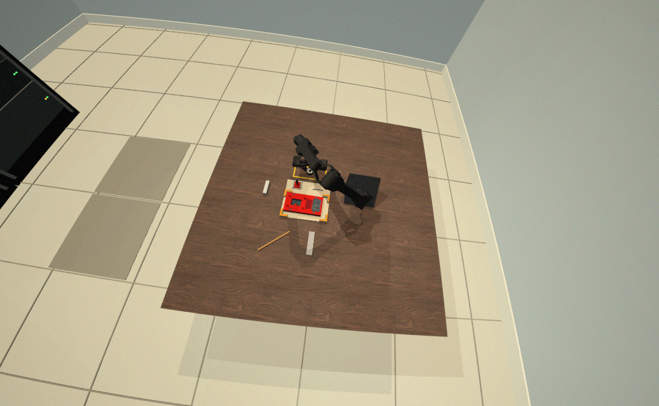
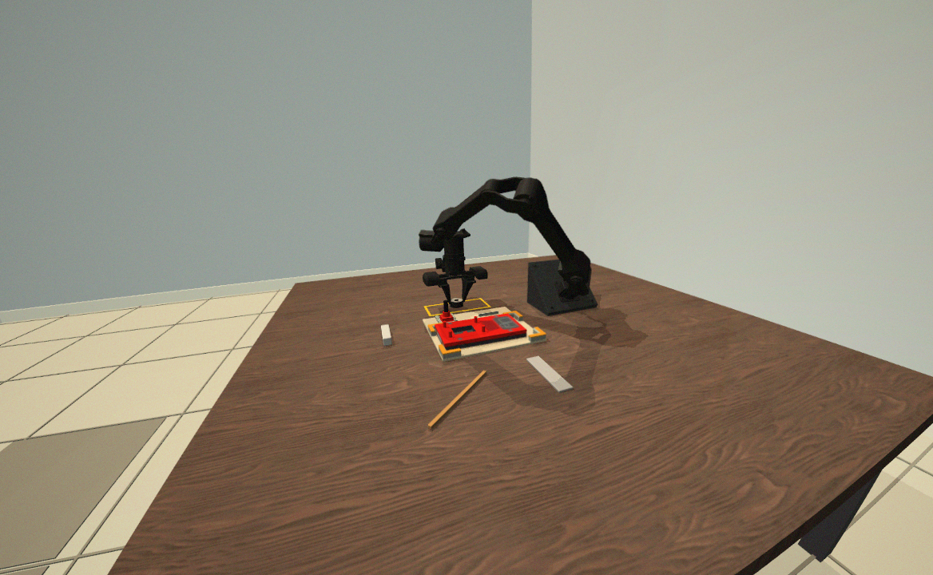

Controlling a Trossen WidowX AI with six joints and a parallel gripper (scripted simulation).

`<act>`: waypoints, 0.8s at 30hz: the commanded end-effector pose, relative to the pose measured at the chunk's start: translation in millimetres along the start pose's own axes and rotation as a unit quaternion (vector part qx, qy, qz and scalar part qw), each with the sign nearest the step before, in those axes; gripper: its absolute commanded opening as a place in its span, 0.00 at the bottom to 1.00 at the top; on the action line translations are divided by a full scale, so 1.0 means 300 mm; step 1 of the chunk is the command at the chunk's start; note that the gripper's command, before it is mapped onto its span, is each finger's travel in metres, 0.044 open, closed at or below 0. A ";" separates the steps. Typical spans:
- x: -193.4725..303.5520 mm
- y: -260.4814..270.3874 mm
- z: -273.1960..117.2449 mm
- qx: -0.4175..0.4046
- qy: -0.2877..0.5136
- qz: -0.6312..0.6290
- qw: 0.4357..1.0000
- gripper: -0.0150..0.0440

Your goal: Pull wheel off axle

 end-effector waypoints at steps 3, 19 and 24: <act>0.001 -0.002 0.011 0.000 0.000 0.000 1.000 0.30; -0.003 0.001 -0.121 -0.002 0.000 0.002 1.000 0.76; -0.002 -0.005 -0.189 -0.002 0.000 0.003 1.000 0.76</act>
Point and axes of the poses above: the point midway between the two fingers, 35 mm back from their tips, its own z axis out along the fingers, its own y axis across the jaws, x = y × z, the point moved 5 cm from there along -z, back along the fingers, and after that the axes turned 7 degrees about z, right-handed, at the moved point
